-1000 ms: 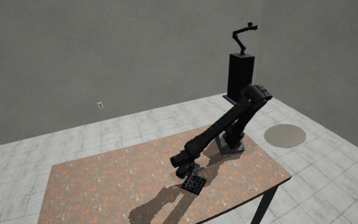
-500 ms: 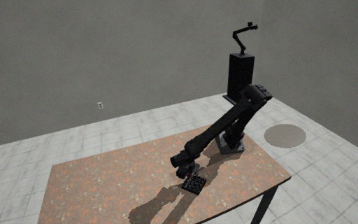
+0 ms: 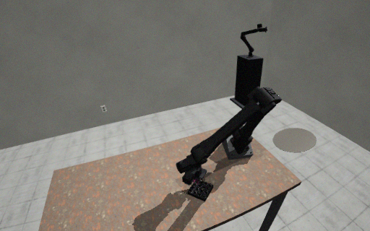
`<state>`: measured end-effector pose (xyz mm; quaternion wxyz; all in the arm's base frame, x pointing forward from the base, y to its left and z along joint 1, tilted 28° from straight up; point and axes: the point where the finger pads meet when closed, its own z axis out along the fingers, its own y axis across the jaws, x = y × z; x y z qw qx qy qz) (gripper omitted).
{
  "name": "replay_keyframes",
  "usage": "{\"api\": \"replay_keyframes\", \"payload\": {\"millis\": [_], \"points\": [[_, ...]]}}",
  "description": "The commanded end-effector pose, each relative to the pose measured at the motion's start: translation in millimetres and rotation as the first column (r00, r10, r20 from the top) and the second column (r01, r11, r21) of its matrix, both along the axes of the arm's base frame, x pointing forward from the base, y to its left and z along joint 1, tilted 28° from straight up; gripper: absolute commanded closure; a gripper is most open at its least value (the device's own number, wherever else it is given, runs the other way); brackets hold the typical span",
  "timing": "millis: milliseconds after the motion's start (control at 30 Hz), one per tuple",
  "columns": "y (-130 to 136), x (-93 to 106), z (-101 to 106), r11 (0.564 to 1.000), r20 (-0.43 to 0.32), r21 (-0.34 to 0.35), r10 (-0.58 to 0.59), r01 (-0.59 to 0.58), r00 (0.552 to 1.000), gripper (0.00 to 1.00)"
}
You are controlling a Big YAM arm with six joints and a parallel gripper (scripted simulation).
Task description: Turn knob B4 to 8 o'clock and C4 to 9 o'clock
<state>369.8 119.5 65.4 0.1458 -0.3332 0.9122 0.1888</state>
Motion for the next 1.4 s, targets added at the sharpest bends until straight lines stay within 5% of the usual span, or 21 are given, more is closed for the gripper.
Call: {"api": "replay_keyframes", "payload": {"millis": [0,467,633,900,1367], "points": [[7,1.4,-2,1.000,0.005,0.007,0.022,-0.022,1.000,0.81],[5,1.5,0,1.000,0.001,0.006,0.021,-0.021,1.000,0.81],[-6,17.7,31,1.000,0.059,0.011,-0.003,0.002,0.998,0.81],[-17,14.3,51,1.000,0.062,0.010,-0.003,0.002,0.998,0.81],[-15,11.7,52,1.000,0.050,0.008,0.007,-0.008,0.999,0.81]]}}
